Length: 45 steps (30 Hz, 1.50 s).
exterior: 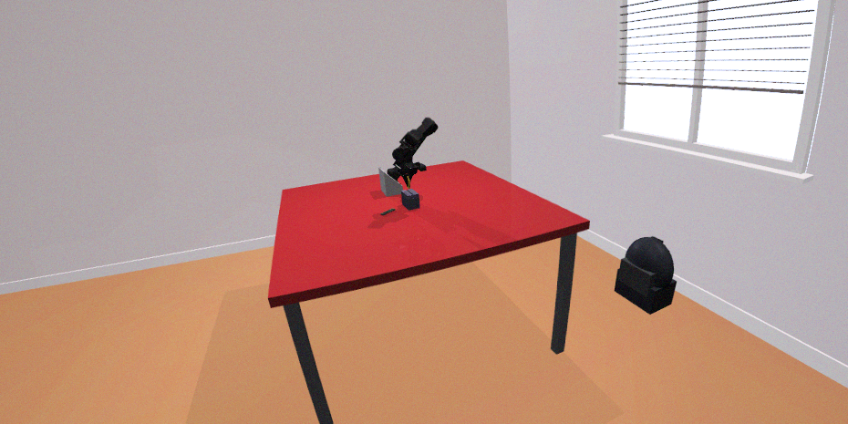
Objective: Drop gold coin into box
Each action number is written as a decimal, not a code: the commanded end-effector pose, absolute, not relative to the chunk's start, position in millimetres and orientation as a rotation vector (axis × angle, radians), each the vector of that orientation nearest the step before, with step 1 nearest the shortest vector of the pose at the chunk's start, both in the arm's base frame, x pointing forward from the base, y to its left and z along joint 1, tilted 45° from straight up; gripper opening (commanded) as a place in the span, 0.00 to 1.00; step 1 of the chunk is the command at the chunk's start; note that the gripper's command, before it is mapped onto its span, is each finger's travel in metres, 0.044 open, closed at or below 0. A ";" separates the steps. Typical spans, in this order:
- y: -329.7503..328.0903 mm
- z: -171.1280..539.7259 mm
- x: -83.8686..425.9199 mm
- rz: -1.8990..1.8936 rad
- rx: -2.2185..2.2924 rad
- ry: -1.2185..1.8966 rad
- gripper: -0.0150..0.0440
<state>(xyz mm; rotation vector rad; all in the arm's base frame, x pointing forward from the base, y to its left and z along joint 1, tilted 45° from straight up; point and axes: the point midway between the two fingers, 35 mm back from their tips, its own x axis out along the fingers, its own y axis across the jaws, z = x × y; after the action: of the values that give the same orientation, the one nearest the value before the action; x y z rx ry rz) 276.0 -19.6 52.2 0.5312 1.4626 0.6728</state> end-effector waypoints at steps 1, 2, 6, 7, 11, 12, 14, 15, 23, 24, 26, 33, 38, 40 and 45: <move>-19.3 52.1 275.8 0.674 0.528 1.462 0.25; -18.7 52.4 275.5 0.674 0.528 1.462 0.25; -16.0 53.4 273.2 0.672 0.531 1.464 0.25; -15.2 53.6 272.7 0.671 0.532 1.464 0.25; -12.4 54.6 270.9 0.666 0.537 1.467 0.25; -11.9 54.8 270.8 0.666 0.538 1.467 0.25; -11.1 55.5 271.1 0.666 0.538 1.467 0.25; -11.9 55.3 271.3 0.666 0.536 1.467 0.26; -14.1 54.6 271.8 0.666 0.532 1.466 0.25; -14.1 54.6 271.8 0.666 0.532 1.466 0.25; -14.0 54.5 271.8 0.667 0.532 1.466 0.25; -10.6 51.9 272.6 0.667 0.531 1.465 0.25; -8.2 50.9 272.6 0.665 0.534 1.467 0.25; -7.5 50.2 272.3 0.665 0.534 1.467 0.25; -6.3 48.2 271.6 0.665 0.534 1.467 0.25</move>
<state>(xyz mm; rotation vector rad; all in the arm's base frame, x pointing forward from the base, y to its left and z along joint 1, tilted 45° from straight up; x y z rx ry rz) 272.6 -8.3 49.8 0.5280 1.4649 0.6651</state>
